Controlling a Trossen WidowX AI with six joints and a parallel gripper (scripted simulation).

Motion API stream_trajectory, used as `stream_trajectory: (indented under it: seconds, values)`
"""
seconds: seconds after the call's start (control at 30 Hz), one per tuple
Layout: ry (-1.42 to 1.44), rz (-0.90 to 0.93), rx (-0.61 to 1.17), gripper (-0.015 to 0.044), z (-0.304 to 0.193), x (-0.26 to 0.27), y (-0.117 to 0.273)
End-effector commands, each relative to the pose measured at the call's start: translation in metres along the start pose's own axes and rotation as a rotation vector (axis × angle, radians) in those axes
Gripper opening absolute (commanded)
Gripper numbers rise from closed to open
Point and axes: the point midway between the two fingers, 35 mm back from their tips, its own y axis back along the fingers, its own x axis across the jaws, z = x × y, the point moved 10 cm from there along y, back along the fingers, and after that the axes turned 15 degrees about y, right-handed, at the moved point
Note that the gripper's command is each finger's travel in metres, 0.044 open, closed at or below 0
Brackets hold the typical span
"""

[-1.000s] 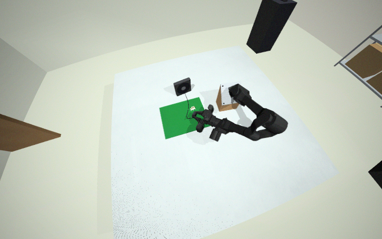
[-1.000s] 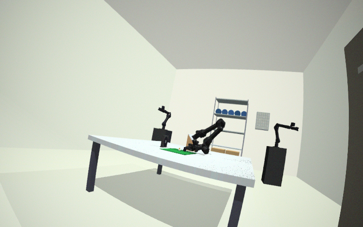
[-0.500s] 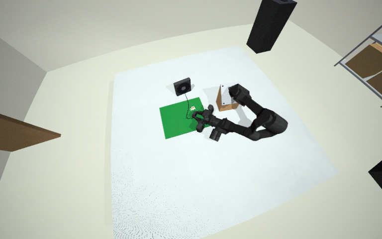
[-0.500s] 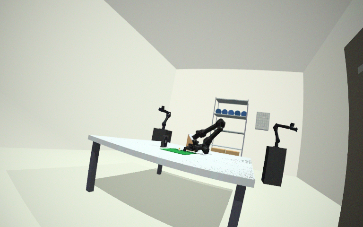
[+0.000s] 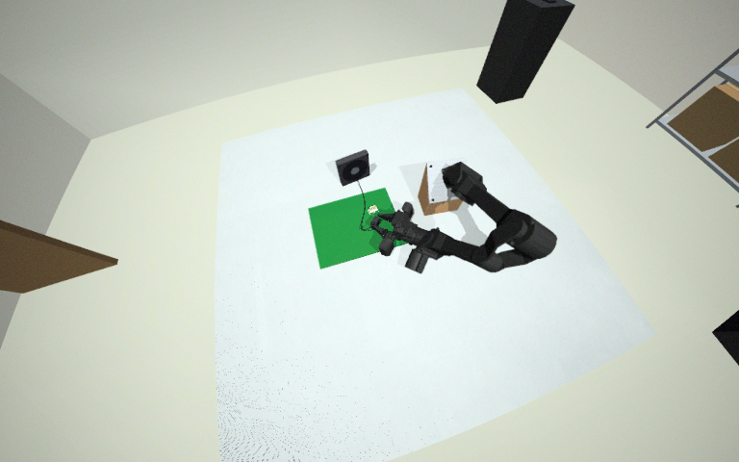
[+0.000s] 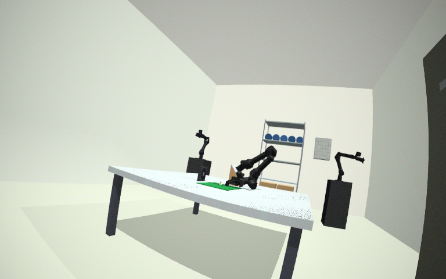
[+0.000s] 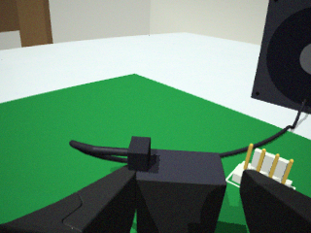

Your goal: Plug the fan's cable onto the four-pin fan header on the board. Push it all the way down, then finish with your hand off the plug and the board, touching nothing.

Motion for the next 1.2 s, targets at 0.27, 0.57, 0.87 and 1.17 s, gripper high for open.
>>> stream_trajectory:
  seconds: [0.27, 0.57, 0.87, 1.17]
  values:
    - [0.0, 0.0, 0.0, 0.0205, 0.0, 0.0, 0.0]
    - [-0.001, -0.004, 0.007, 0.0205, 0.003, 0.001, 0.015]
    - [-0.003, -0.007, 0.013, 0.0205, 0.009, 0.001, 0.039]
    - [-0.003, -0.008, 0.013, 0.0205, 0.019, -0.002, 0.064]
